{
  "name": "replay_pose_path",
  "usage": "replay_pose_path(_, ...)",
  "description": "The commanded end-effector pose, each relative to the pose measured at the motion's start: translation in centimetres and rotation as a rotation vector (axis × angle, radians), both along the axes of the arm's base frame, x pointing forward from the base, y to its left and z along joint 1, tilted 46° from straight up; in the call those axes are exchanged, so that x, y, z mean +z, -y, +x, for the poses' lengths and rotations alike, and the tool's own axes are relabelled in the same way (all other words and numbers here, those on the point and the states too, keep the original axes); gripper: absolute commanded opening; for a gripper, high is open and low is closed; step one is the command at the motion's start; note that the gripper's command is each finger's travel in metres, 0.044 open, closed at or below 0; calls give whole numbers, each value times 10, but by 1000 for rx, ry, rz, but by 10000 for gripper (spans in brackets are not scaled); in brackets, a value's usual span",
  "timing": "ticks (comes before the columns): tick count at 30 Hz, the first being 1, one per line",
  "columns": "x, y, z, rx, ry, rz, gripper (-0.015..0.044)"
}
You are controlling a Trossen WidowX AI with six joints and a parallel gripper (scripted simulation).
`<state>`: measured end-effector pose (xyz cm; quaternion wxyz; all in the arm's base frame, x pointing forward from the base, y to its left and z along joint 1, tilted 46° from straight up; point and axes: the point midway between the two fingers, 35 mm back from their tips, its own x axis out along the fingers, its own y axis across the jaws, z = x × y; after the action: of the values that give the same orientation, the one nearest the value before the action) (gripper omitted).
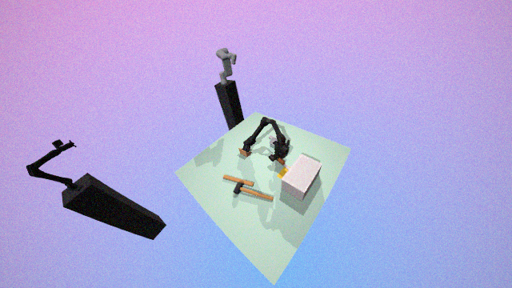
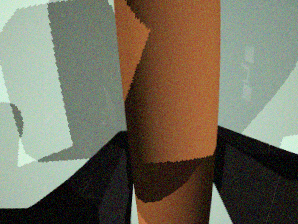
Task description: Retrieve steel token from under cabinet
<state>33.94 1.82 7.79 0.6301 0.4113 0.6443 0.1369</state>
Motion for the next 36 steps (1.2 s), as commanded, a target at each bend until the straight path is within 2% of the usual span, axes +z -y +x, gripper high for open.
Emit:
replay_pose_path(1, 1, -3, -5, 2, -3, 1, 0)
replay_pose_path(36, 8, -17, -44, 2, -6, 2, 0)
